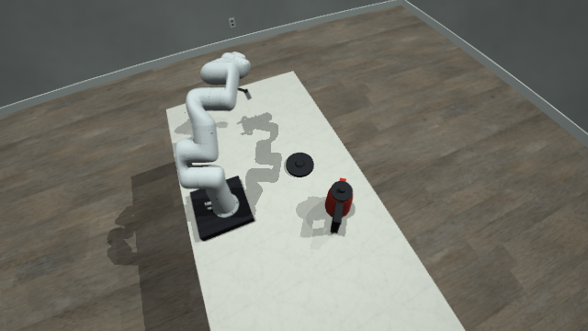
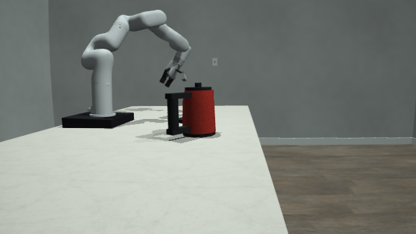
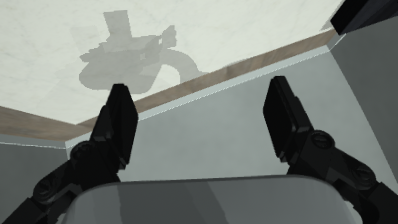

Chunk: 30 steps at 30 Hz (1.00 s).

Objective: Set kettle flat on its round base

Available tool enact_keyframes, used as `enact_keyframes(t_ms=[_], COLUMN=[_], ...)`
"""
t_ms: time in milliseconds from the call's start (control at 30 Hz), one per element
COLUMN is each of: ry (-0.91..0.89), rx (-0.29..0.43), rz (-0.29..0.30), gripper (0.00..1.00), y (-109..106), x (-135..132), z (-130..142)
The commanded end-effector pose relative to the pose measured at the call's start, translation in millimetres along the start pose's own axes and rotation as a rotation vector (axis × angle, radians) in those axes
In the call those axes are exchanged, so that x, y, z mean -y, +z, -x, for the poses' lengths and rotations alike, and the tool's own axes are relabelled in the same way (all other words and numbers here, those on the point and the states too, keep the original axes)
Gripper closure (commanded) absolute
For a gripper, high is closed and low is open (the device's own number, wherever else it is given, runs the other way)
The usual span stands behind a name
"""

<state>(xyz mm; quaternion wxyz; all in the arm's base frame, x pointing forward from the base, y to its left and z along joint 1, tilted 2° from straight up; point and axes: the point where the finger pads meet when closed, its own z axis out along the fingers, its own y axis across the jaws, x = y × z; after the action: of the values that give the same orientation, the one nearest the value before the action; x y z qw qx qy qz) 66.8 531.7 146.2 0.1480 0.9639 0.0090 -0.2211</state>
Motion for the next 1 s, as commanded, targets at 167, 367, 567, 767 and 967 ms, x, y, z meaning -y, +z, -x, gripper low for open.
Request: enact_keyframes(t_ms=[167, 367, 567, 767, 967], ry=[-0.002, -0.002, -0.002, 0.005, 0.035], rx=[-0.002, -0.002, -0.002, -0.003, -0.011], rz=[-0.005, -0.005, -0.005, -0.007, -0.016], gripper=[0.0, 0.0, 0.19, 0.19, 0.19], y=[-2.3, -2.3, -2.3, -3.9, -11.4], x=[0.5, 0.5, 0.5, -0.9, -7.4], z=[0.7, 0.7, 0.7, -0.5, -6.3])
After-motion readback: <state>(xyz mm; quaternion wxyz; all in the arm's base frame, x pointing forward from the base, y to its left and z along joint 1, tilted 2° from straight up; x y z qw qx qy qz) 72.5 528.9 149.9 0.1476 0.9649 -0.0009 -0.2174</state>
